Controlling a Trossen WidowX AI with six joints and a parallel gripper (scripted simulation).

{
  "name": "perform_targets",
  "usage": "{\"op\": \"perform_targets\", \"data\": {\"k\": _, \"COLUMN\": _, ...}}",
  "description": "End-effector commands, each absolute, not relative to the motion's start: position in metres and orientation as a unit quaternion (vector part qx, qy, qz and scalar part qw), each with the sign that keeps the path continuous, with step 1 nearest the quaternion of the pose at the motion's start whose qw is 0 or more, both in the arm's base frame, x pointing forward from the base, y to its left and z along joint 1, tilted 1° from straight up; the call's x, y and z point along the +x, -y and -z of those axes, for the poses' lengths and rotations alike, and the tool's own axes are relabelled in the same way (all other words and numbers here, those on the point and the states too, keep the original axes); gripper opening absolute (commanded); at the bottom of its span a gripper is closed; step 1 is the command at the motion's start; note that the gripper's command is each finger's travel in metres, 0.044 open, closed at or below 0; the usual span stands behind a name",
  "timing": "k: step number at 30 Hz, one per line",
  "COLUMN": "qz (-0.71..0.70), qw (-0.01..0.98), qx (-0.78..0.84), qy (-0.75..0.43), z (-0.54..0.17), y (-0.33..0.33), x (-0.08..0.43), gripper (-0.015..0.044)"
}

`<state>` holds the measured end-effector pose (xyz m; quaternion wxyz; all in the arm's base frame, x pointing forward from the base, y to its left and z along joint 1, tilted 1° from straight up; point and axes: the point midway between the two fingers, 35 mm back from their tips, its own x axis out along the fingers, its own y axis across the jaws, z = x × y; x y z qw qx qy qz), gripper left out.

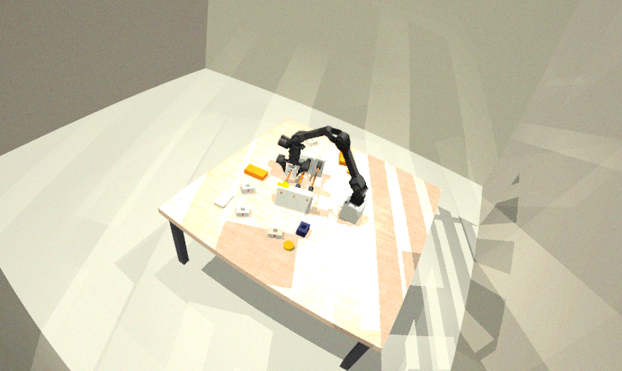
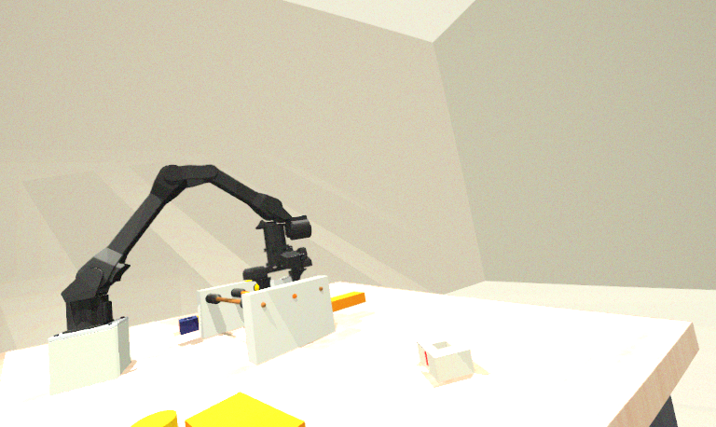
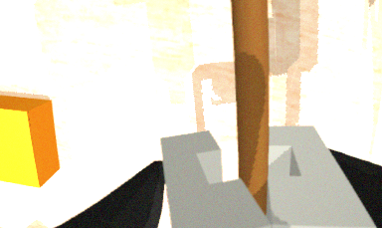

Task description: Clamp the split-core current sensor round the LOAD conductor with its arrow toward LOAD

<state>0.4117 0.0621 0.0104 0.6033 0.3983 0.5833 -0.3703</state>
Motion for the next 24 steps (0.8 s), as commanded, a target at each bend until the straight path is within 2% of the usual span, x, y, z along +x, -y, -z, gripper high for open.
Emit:
{"op": "perform_targets", "data": {"k": 1, "qz": 0.373, "qw": 0.601, "qx": 0.397, "qy": -0.585, "z": -0.015, "y": -0.062, "x": 0.412, "gripper": 0.0000}}
{"op": "perform_targets", "data": {"k": 24, "qz": 0.379, "qw": 0.596, "qx": 0.392, "qy": -0.589, "z": -0.025, "y": -0.062, "x": 0.411, "gripper": 0.0000}}
